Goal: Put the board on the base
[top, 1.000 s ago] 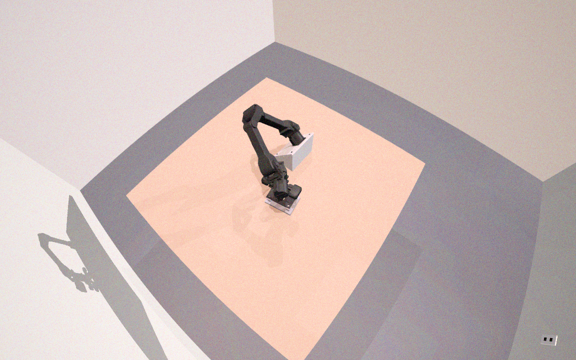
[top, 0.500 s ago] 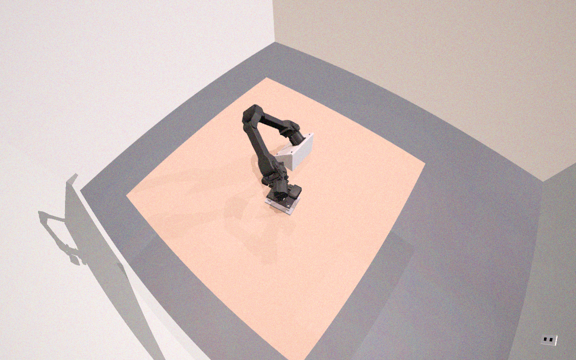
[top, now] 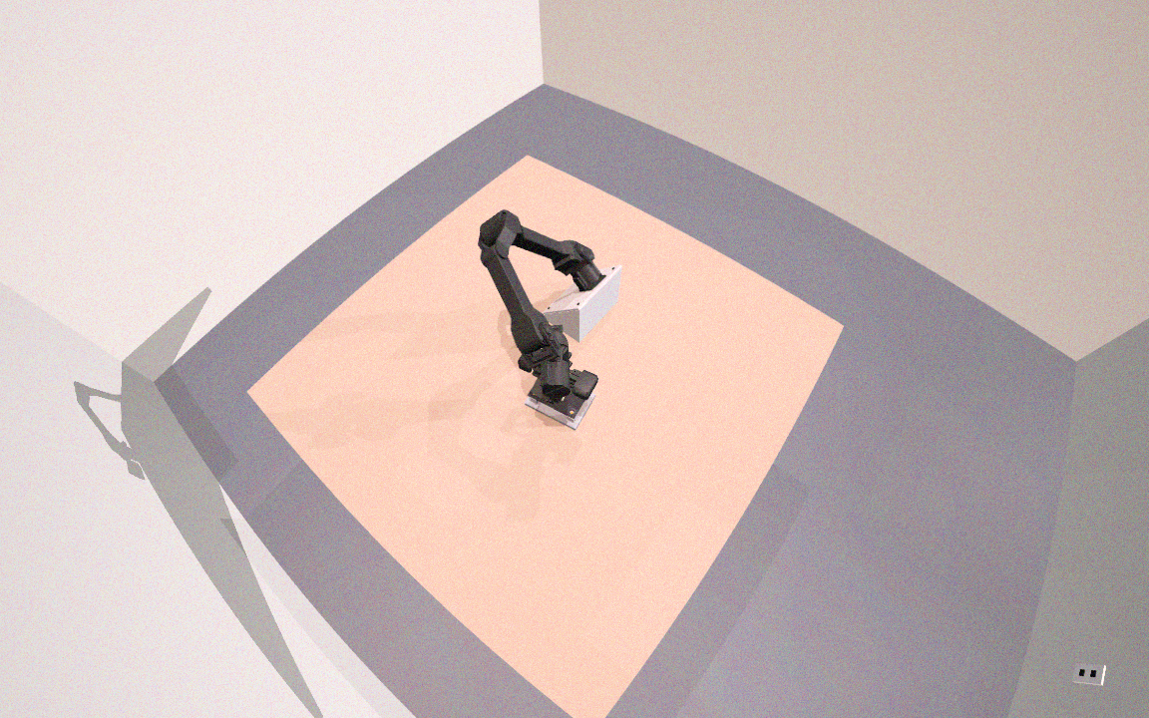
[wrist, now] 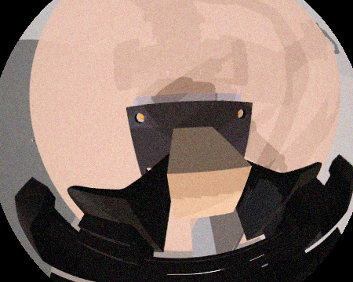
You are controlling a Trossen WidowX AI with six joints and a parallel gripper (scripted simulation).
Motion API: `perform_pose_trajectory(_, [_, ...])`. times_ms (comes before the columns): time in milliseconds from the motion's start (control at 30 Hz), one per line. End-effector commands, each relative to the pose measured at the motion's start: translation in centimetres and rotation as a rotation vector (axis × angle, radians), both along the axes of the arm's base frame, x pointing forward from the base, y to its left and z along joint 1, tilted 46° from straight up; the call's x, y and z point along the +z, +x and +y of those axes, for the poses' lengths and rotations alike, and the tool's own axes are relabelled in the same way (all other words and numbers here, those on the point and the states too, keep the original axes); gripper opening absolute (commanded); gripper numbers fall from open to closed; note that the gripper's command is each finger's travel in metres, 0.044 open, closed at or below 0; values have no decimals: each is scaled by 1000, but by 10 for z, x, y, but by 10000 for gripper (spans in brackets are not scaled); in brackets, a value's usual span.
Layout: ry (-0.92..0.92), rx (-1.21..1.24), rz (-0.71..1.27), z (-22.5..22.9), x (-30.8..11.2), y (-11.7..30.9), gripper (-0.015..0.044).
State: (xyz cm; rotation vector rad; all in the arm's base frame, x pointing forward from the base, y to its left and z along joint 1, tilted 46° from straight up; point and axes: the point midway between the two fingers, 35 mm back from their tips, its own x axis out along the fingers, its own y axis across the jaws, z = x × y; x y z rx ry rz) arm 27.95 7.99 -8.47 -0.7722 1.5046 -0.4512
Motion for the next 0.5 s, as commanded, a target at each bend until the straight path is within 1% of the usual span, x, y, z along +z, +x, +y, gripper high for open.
perform_pose_trajectory(0, [-5,4,0,-2,-2,1,0])
perform_pose_trajectory(333, [-5,5,1,-4,-4,0,0])
perform_pose_trajectory(467, [0,0,-1,-3,-3,0,105])
